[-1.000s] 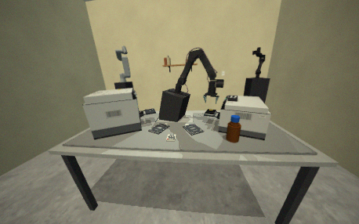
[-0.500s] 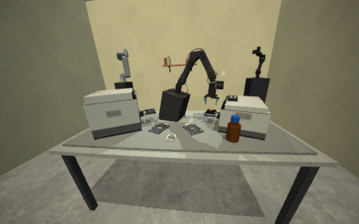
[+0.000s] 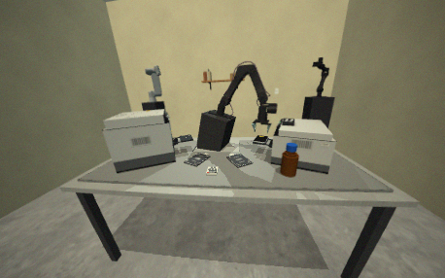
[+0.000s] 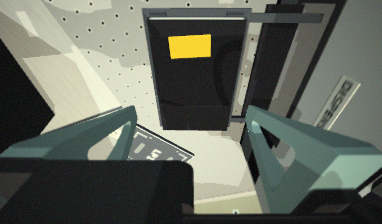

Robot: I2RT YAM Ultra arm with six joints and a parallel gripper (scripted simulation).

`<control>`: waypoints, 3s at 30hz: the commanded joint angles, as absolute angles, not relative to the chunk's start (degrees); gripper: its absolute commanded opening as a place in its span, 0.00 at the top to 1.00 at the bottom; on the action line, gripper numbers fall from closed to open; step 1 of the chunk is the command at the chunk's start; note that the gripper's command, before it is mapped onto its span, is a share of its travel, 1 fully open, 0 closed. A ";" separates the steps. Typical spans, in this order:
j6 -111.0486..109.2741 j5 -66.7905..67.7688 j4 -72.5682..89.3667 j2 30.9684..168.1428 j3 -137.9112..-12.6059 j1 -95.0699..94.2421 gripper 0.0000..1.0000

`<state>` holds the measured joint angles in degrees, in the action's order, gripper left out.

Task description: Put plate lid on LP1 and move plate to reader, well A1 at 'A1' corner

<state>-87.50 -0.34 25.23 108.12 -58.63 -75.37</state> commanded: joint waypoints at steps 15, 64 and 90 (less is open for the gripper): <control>-87.19 -0.32 20.40 111.80 -57.37 -75.48 0.00; -87.17 -0.31 14.43 118.39 -60.14 -75.61 0.00; -87.18 -0.33 14.91 116.57 -60.14 -75.61 0.00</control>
<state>-87.46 -0.32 14.72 118.10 -58.48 -75.37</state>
